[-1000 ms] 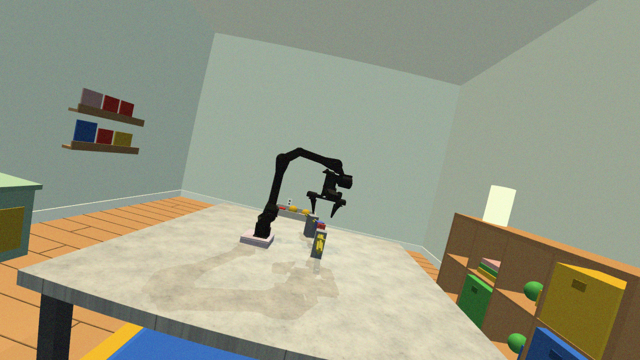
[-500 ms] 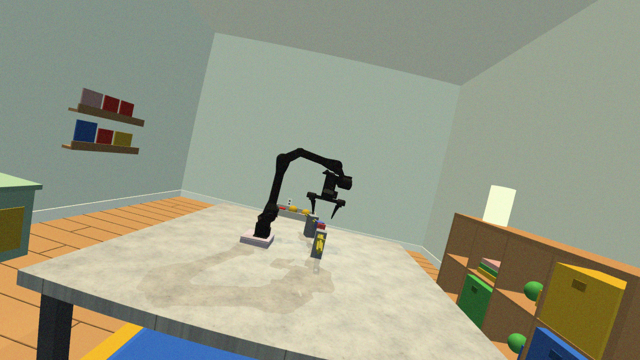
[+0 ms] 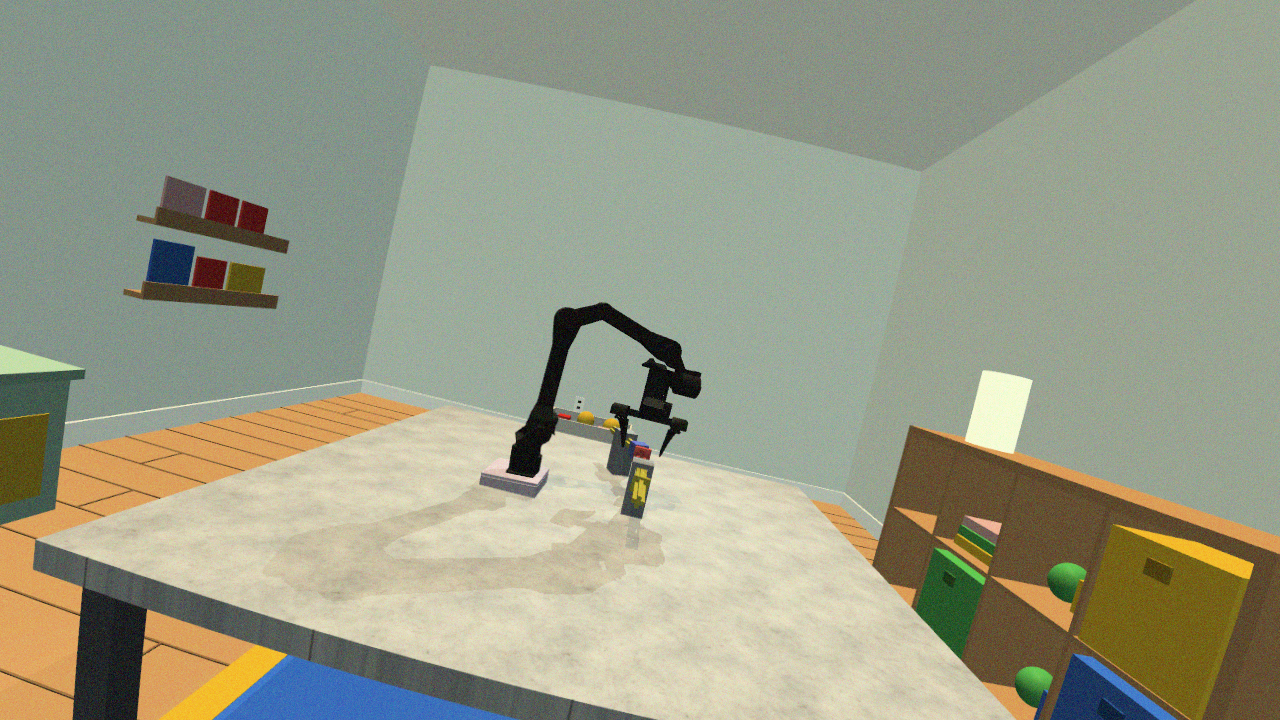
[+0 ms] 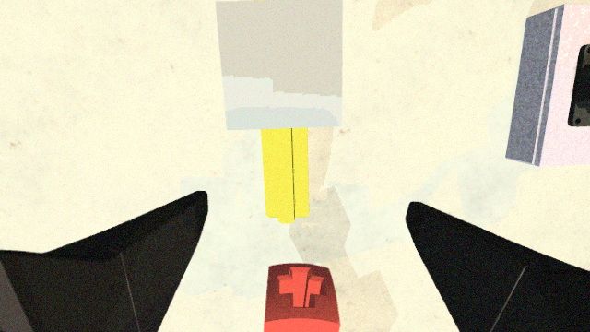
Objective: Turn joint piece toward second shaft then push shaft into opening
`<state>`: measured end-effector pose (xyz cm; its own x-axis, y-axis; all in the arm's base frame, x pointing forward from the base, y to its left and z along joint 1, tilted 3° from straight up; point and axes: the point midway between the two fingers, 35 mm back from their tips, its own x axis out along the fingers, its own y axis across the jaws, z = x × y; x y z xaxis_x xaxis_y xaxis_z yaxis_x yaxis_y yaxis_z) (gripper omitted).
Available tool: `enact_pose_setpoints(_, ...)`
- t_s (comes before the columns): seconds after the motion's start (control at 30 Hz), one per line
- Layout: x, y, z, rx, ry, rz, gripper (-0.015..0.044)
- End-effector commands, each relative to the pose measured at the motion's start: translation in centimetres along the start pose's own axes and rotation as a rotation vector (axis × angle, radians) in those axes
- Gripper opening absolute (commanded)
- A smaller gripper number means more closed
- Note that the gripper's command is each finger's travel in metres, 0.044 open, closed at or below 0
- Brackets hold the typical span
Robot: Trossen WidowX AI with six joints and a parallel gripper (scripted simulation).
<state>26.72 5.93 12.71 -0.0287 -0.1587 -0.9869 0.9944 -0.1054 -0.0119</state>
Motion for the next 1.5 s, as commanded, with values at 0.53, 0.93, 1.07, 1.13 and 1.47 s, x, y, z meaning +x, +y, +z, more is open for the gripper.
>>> enact_pose_setpoints(0.53, 2.9, -0.1, -3.9, 0.005, -0.001, 0.001, 0.0440)
enact_pose_setpoints(0.93, 2.9, -0.3, -7.2, 0.005, 0.001, 0.000, 0.0440)
enact_pose_setpoints(1.07, 3.6, -0.3, -7.3, 0.005, 0.001, 0.000, 0.0440)
enact_pose_setpoints(1.13, 3.9, -0.3, -7.3, 0.005, 0.001, 0.000, 0.0440)
enact_pose_setpoints(1.47, 5.4, -0.3, -7.3, 0.005, 0.001, 0.000, 0.0440)
